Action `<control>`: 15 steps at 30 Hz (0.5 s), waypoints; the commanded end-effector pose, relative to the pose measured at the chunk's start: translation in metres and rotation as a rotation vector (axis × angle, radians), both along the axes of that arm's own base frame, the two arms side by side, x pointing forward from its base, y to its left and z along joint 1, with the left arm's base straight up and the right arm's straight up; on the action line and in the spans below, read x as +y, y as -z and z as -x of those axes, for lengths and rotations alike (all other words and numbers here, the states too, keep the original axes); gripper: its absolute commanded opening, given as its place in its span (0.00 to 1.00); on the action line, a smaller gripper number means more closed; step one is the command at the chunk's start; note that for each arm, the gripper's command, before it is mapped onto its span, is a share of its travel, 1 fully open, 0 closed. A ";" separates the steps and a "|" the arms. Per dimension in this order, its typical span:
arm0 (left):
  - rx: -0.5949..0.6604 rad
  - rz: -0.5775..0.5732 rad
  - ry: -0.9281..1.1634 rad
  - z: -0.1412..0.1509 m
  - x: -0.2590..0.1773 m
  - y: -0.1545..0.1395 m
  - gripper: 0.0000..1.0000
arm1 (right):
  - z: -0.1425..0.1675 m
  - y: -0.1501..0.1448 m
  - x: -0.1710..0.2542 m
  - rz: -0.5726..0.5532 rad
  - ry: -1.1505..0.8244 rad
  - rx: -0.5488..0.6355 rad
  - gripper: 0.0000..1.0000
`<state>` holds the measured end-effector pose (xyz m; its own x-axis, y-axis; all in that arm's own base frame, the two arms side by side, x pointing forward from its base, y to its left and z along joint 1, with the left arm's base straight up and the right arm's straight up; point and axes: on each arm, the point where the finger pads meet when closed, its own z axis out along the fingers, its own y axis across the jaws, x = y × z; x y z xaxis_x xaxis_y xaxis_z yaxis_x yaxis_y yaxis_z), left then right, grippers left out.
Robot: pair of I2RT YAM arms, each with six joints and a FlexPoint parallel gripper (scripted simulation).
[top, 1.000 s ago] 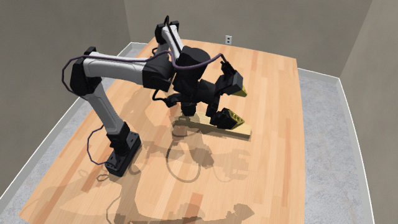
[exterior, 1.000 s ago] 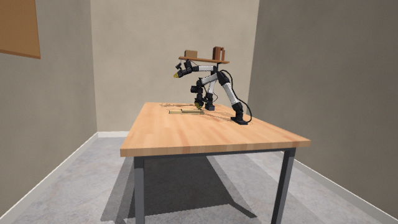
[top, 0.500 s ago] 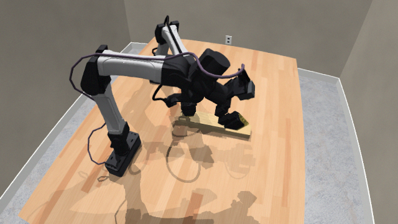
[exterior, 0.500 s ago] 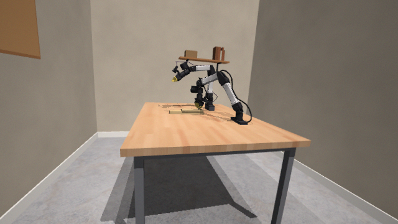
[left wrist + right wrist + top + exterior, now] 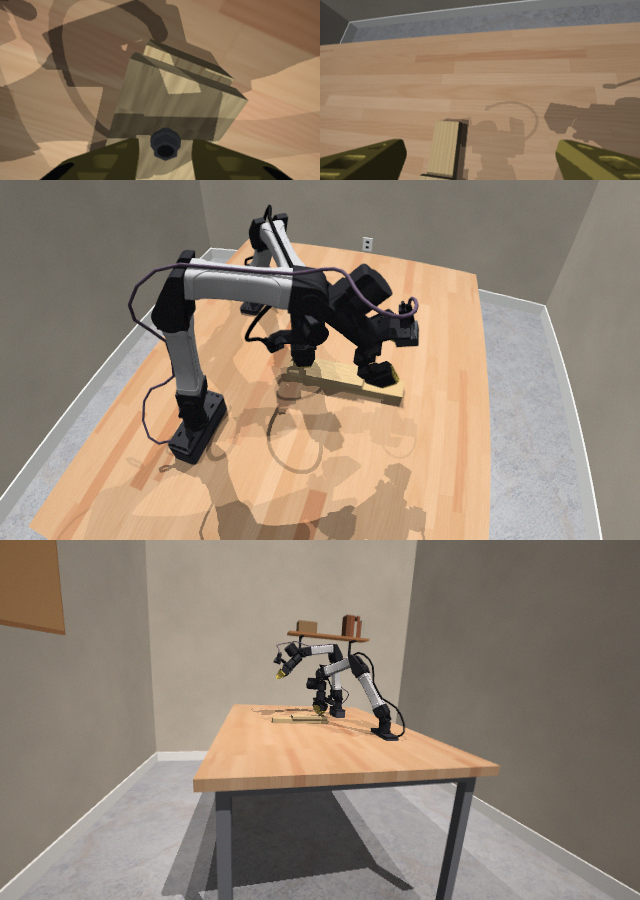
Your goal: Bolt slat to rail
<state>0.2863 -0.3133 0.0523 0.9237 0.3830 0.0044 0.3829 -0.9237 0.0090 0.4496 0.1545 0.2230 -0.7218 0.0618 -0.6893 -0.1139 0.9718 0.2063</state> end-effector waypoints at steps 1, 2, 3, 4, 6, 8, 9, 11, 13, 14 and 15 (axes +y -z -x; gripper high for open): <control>-0.009 0.011 0.001 -0.001 -0.002 -0.005 0.36 | 0.002 0.008 0.015 -0.013 -0.010 0.065 1.00; -0.009 0.011 0.001 -0.001 -0.002 -0.005 0.36 | 0.003 0.012 0.018 -0.011 -0.012 0.081 1.00; -0.009 0.011 0.001 -0.001 -0.002 -0.005 0.36 | 0.003 0.016 0.022 -0.009 -0.014 0.097 1.00; -0.009 0.011 0.001 -0.001 -0.002 -0.005 0.36 | 0.004 0.020 0.025 -0.007 -0.016 0.112 1.00; -0.009 0.011 0.001 -0.001 -0.002 -0.005 0.36 | 0.006 0.027 0.031 -0.003 -0.019 0.144 1.00; -0.009 0.011 0.001 -0.001 -0.002 -0.005 0.36 | 0.008 0.035 0.037 0.002 -0.023 0.175 1.00; -0.009 0.011 0.001 -0.001 -0.002 -0.005 0.36 | 0.009 0.039 0.040 0.004 -0.024 0.191 1.00; -0.009 0.011 0.001 -0.001 -0.002 -0.005 0.36 | 0.009 0.039 0.040 0.004 -0.024 0.191 1.00; -0.009 0.011 0.001 -0.001 -0.002 -0.005 0.36 | 0.011 0.047 0.046 0.010 -0.027 0.222 1.00; -0.009 0.011 0.001 -0.001 -0.002 -0.005 0.36 | 0.012 0.050 0.049 0.013 -0.028 0.237 1.00; -0.009 0.011 0.001 -0.001 -0.002 -0.005 0.36 | 0.014 0.054 0.052 0.017 -0.030 0.252 1.00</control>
<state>0.2863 -0.3133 0.0523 0.9237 0.3830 0.0044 0.3829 -0.9237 0.0090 0.4377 0.1974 0.1720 -0.8503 0.0207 -0.5260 -0.1017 0.9739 0.2029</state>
